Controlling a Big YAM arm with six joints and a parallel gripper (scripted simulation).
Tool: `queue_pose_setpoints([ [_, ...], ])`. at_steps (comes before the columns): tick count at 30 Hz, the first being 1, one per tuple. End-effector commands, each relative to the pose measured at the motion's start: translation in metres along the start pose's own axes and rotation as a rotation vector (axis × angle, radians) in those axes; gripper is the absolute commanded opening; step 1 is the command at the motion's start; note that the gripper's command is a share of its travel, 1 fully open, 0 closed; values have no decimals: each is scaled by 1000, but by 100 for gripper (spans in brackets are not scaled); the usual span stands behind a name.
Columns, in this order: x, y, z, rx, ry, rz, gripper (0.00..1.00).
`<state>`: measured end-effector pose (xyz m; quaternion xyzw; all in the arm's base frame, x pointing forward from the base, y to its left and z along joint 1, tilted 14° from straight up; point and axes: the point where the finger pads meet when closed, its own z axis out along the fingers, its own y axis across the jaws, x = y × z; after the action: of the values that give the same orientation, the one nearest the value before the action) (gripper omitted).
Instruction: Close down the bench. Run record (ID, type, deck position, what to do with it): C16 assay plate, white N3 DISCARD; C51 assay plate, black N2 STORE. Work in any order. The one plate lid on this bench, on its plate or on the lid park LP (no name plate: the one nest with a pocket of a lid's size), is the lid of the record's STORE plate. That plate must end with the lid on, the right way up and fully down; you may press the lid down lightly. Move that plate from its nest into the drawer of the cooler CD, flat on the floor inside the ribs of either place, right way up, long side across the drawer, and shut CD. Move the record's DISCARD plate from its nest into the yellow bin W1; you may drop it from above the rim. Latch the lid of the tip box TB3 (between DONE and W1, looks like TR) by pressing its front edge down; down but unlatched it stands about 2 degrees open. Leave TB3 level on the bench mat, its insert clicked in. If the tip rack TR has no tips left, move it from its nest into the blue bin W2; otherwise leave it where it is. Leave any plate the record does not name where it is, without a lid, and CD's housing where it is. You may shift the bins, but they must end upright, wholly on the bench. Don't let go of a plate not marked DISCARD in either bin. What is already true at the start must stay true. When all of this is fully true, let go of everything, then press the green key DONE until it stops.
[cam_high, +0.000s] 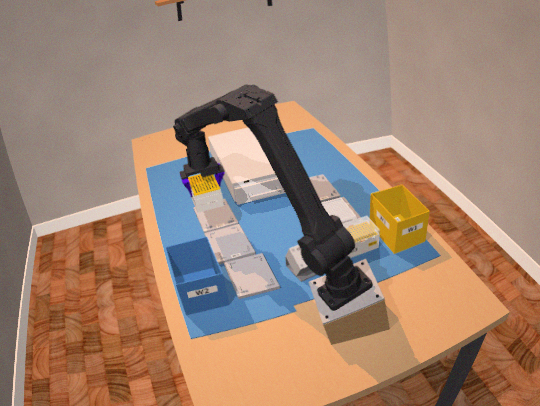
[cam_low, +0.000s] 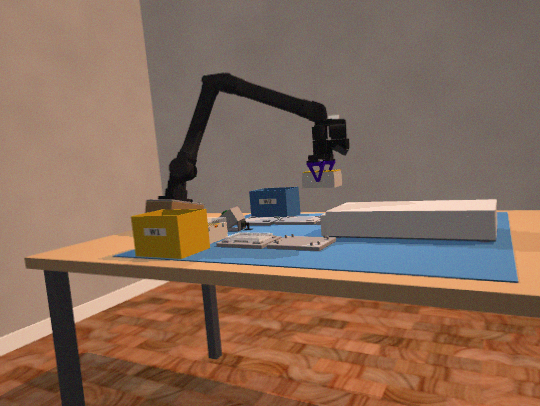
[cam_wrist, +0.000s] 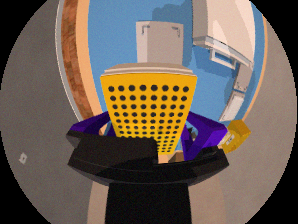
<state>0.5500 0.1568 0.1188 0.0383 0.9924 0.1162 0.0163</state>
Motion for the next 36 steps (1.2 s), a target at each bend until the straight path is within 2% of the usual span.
queue_pose_setpoints([
  [1, -1, 13, -30, -19, -70, -7, 0],
  [15, 30, 25, -28, -20, -68, -8, 0],
  [16, 17, 19, -43, -28, -100, 12, 0],
  [17, 32, 21, -29, -20, -71, 5, 0],
  [18, 37, 28, -28, -21, -67, -8, 0],
  [32, 68, 39, -26, -22, -64, -7, 0],
  [33, 53, 38, -42, -35, -102, 6, 0],
  [34, 71, 38, -26, -22, -67, 0, 0],
  [36, 79, 42, -25, -21, -58, -6, 0],
])
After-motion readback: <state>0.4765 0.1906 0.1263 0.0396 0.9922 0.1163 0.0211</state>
